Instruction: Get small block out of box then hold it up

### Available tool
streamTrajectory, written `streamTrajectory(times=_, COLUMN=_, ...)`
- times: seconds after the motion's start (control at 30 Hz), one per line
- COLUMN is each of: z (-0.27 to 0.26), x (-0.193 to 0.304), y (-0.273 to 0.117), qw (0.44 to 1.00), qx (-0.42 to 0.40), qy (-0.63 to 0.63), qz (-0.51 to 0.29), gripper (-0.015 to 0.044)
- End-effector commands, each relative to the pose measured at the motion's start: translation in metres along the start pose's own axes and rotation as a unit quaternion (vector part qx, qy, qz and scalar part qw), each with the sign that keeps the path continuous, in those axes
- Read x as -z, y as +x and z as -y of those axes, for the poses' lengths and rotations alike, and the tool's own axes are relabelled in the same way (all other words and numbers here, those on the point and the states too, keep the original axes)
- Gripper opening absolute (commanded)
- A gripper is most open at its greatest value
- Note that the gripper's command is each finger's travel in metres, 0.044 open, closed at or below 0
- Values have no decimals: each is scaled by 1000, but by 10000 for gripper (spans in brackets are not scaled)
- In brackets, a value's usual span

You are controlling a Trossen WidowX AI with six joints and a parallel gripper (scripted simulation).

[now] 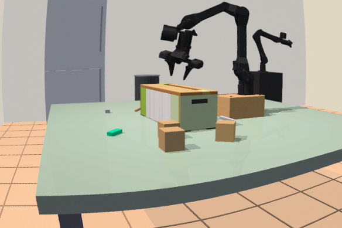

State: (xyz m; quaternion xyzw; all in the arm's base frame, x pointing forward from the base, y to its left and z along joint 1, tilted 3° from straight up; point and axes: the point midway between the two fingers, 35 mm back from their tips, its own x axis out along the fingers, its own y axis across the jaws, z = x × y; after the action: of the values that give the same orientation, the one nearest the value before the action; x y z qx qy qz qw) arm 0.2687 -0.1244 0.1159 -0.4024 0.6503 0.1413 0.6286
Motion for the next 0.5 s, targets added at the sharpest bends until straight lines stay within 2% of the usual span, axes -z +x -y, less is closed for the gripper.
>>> streamTrajectory(times=0.0, z=-5, x=9, y=2, qw=915, qx=-32, qy=400, qz=39, gripper=285)
streamTrajectory(times=0.1, z=-7, x=12, y=3, qw=848, qx=-50, qy=525, qz=49, gripper=285)
streamTrajectory(times=0.47, z=-9, x=17, y=3, qw=655, qx=-92, qy=748, qz=56, gripper=285)
